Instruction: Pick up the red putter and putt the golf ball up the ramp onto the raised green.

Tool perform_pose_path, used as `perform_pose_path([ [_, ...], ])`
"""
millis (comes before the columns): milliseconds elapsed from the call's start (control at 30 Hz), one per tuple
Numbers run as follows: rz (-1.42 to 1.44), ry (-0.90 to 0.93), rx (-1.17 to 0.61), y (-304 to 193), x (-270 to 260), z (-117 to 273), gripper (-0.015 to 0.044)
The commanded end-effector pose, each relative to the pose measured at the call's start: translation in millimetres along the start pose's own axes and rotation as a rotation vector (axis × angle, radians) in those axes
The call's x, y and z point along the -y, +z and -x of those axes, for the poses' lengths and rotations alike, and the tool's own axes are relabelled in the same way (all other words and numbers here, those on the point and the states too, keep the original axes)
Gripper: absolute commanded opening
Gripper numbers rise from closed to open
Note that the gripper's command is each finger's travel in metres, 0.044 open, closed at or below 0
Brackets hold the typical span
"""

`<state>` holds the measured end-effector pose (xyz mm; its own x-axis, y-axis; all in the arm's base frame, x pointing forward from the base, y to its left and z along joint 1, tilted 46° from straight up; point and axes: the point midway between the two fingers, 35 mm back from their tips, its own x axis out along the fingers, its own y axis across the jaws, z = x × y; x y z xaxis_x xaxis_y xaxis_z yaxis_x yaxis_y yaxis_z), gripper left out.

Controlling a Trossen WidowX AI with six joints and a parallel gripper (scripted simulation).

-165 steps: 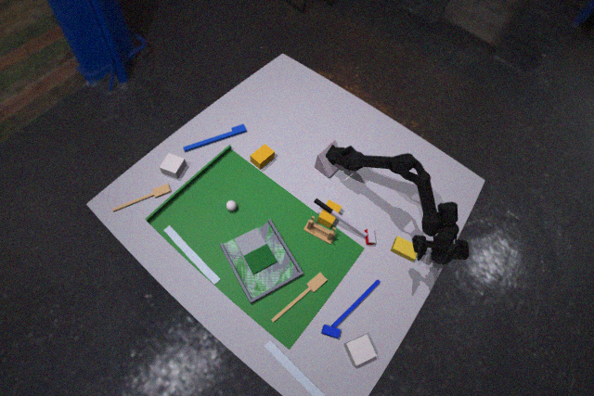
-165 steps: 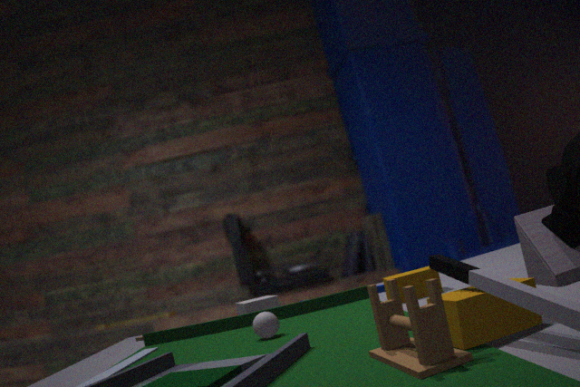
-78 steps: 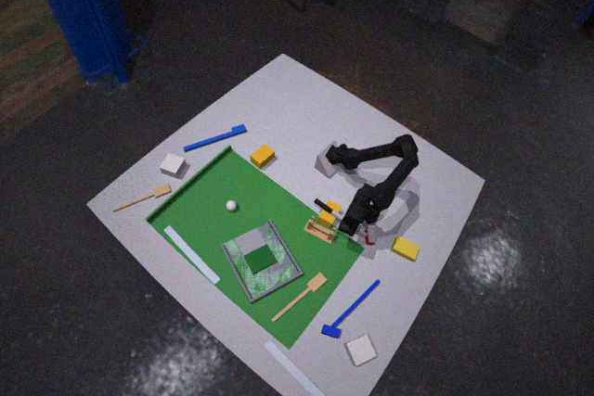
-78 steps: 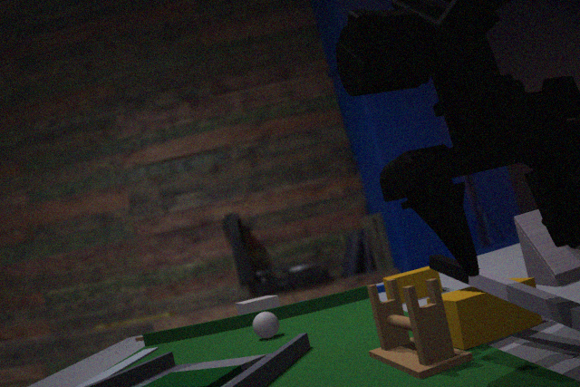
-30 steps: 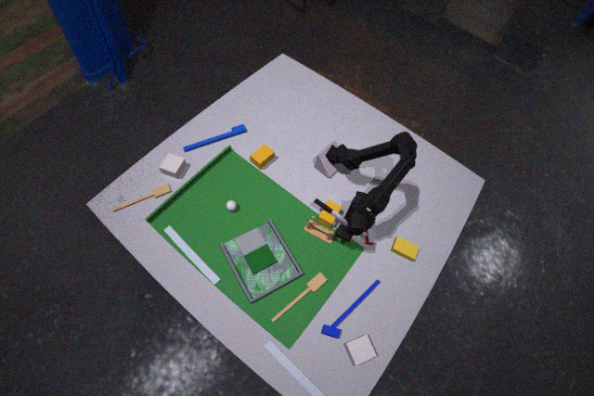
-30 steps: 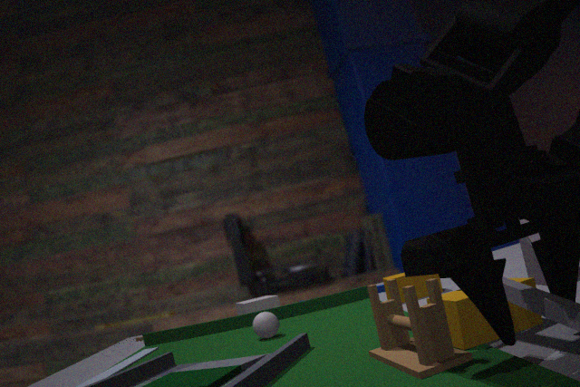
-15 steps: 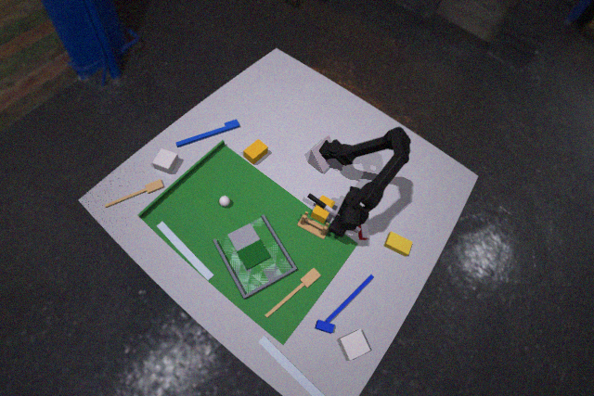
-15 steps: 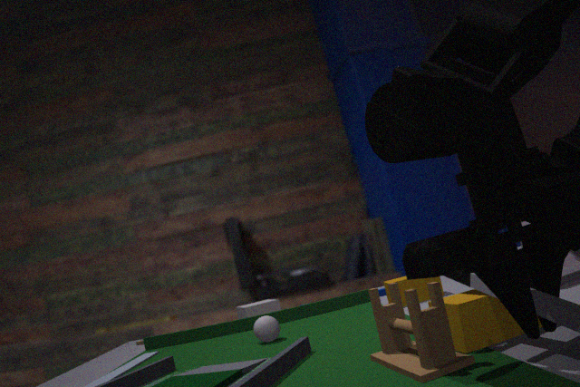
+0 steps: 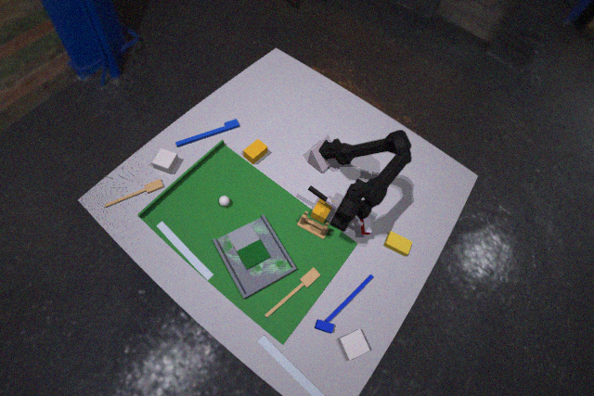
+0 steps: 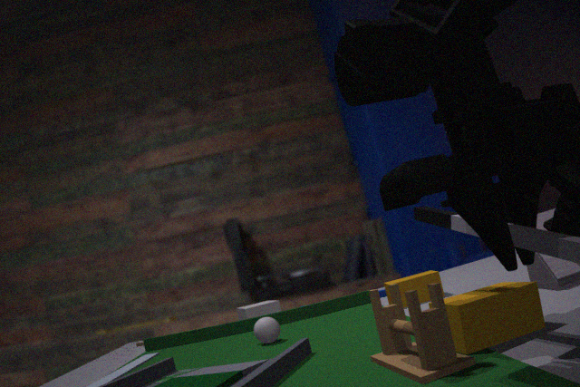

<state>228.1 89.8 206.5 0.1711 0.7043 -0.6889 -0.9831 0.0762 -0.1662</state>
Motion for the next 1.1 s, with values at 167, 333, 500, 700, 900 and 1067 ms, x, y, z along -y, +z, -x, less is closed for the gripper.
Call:
perform_pose_path([
  [167, 0.002, -0.006, 0.018, 5.2, -2.4, 40.8, 0.0],
  [333, -0.012, -0.01, -0.002, 1.0, -0.8, 33.7, 0.0],
  [500, -0.07, -0.037, -0.063, -11.2, 10.5, 35.5, 0.0],
  [700, -0.13, -0.085, -0.141, -30.5, 35.6, 38.5, 0.0],
  [900, -0.181, -0.141, -0.215, -52.4, 65.7, 42.1, 0.0],
  [1067, -0.225, -0.192, -0.273, -71.3, 90.4, 45.7, 0.0],
])
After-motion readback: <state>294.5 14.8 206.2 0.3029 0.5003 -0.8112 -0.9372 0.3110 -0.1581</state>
